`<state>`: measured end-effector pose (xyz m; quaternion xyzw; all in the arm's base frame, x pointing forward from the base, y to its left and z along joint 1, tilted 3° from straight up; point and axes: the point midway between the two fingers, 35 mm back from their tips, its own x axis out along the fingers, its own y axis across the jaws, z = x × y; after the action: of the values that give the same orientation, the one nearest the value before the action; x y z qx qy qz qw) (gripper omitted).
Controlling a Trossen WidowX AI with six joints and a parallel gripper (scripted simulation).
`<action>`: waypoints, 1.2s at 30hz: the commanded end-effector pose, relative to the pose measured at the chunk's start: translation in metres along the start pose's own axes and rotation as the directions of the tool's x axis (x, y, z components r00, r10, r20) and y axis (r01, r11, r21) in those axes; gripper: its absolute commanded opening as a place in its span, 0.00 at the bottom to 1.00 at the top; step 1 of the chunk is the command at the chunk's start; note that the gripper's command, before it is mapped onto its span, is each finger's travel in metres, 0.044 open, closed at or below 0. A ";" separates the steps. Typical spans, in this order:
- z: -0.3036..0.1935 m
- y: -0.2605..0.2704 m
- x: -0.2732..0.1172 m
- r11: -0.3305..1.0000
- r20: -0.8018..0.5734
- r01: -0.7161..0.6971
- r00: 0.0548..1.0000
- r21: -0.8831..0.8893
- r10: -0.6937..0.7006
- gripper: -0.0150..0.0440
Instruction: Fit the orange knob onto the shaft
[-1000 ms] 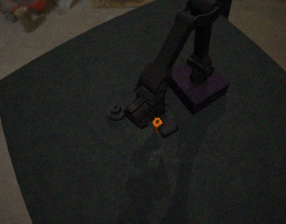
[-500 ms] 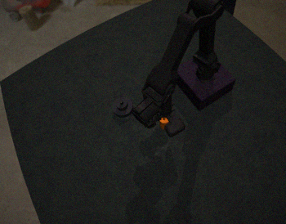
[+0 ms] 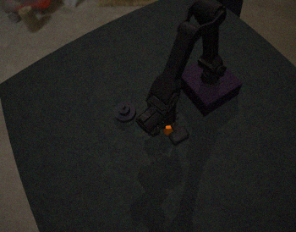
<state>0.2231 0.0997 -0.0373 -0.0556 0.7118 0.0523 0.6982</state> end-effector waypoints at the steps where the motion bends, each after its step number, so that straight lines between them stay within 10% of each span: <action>1: -0.002 -0.002 0.006 1.000 -0.002 0.007 1.000 0.003 -0.007 1.00; 24: 0.003 0.001 -0.007 1.000 -0.001 0.007 1.000 0.003 -0.007 0.26; 36: 0.012 0.011 -0.082 1.000 0.000 0.006 1.000 0.003 -0.006 0.25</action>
<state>0.2330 0.1109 0.0250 -0.0590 0.7150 0.0512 0.6947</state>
